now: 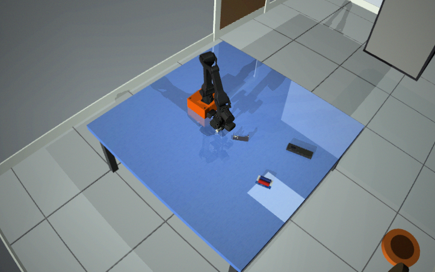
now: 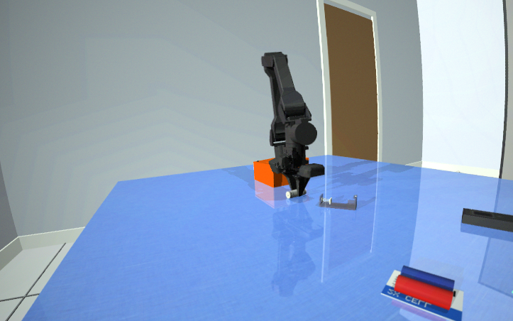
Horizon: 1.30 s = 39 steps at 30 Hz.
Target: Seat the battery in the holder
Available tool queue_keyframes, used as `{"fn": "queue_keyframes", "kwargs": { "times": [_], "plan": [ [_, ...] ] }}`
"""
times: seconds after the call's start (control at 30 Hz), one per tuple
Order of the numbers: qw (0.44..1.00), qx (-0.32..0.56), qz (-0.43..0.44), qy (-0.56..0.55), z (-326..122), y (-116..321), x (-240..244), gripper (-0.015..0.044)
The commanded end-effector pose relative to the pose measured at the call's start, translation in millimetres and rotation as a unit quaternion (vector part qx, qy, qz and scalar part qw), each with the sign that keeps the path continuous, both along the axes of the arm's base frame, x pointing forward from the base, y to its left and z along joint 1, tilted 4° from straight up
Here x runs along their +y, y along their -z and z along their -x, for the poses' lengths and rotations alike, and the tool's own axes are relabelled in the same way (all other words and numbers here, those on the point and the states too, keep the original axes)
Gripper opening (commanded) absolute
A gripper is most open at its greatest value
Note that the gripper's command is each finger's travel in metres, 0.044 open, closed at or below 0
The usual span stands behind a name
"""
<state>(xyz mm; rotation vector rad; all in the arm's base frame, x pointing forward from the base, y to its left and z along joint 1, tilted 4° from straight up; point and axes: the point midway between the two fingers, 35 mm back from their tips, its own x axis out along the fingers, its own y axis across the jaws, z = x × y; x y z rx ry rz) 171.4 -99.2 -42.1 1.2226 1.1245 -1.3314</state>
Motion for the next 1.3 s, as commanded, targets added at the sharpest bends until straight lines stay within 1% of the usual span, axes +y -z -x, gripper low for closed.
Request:
{"fn": "queue_keyframes", "kwargs": {
  "times": [0.0,0.13,0.27,0.53,0.7,0.77,0.97,1.1,1.27],
  "plan": [
    [1.000,0.003,0.000,-0.002,1,1,0,0.0088],
    [1.000,0.003,0.000,-0.002,1,1,0,0.0064],
    [1.000,0.003,0.000,-0.002,1,0,0,0.0064],
    [1.000,0.002,0.000,-0.002,-1,-45,3,0.0064],
    [1.000,0.003,0.000,-0.006,-1,-49,3,0.0064],
    [0.999,0.005,-0.001,-0.044,-6,-51,3,0.0064],
    [0.977,0.015,-0.005,-0.211,-29,-57,2,0.0064],
    [0.948,0.021,-0.007,-0.317,-44,-61,2,0.0064],
    [0.896,0.029,-0.011,-0.443,-63,-65,3,0.0064]
  ]
}}
